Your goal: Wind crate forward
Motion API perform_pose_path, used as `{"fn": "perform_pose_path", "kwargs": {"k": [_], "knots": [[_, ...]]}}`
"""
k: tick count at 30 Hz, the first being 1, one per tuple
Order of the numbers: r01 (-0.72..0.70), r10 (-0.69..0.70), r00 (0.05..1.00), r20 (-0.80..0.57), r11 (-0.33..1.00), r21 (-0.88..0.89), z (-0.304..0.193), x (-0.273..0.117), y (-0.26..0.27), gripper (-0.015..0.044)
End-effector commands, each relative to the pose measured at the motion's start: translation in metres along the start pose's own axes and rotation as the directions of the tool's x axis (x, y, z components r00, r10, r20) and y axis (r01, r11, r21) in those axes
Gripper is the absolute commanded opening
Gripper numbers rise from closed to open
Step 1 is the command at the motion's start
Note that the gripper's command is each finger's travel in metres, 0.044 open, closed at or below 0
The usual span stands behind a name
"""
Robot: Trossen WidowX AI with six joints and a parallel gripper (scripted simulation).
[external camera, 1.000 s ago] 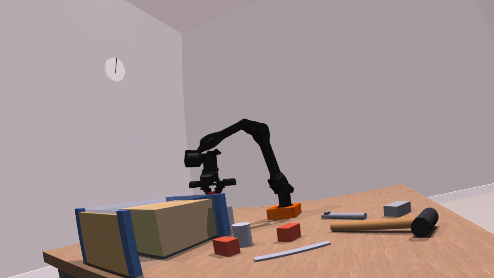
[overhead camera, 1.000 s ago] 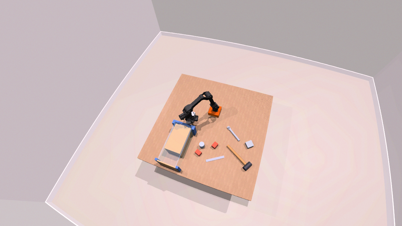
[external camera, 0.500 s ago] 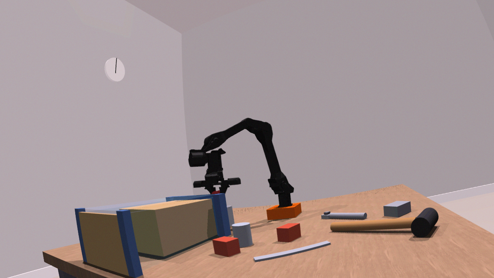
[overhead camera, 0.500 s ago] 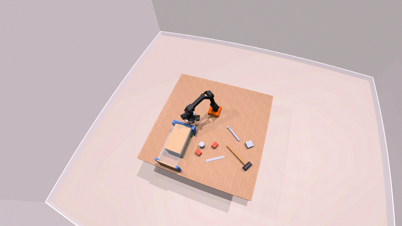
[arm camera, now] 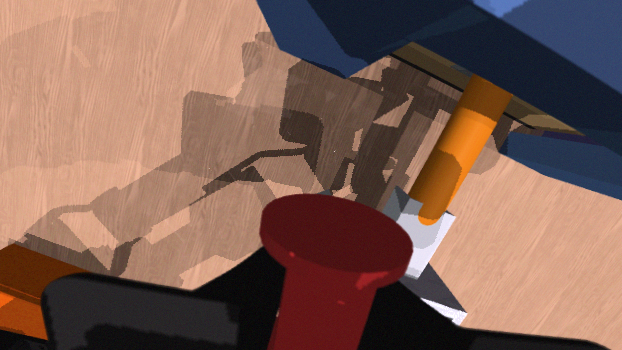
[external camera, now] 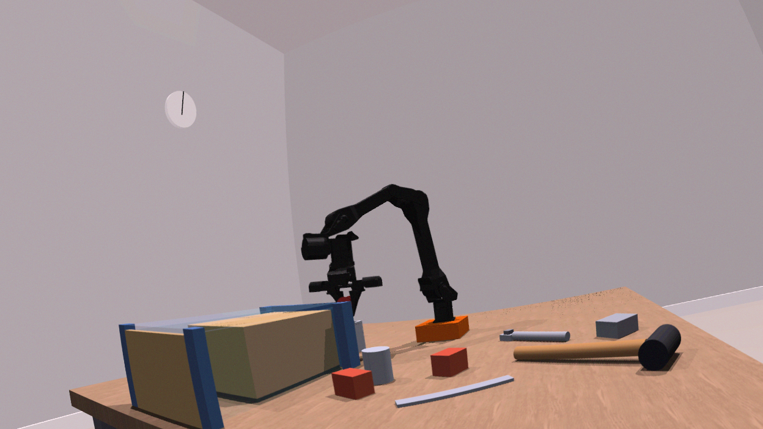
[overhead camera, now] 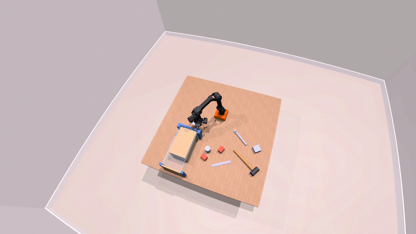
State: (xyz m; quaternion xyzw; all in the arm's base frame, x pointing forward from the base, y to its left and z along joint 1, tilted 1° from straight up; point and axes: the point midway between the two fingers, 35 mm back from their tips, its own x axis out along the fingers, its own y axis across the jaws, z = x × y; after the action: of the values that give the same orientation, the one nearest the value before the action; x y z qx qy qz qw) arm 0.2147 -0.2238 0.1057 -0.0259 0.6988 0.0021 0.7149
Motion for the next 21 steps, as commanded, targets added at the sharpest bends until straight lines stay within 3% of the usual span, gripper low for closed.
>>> {"fn": "perform_pose_path", "kwargs": {"k": [1, 21], "knots": [[-0.021, 0.021, 1.0, -0.014, 1.0, 0.002, -0.007, 0.001, 0.011, 0.0], [-0.023, 0.023, 1.0, -0.016, 1.0, 0.002, -0.023, 0.001, 0.026, 0.0]]}}
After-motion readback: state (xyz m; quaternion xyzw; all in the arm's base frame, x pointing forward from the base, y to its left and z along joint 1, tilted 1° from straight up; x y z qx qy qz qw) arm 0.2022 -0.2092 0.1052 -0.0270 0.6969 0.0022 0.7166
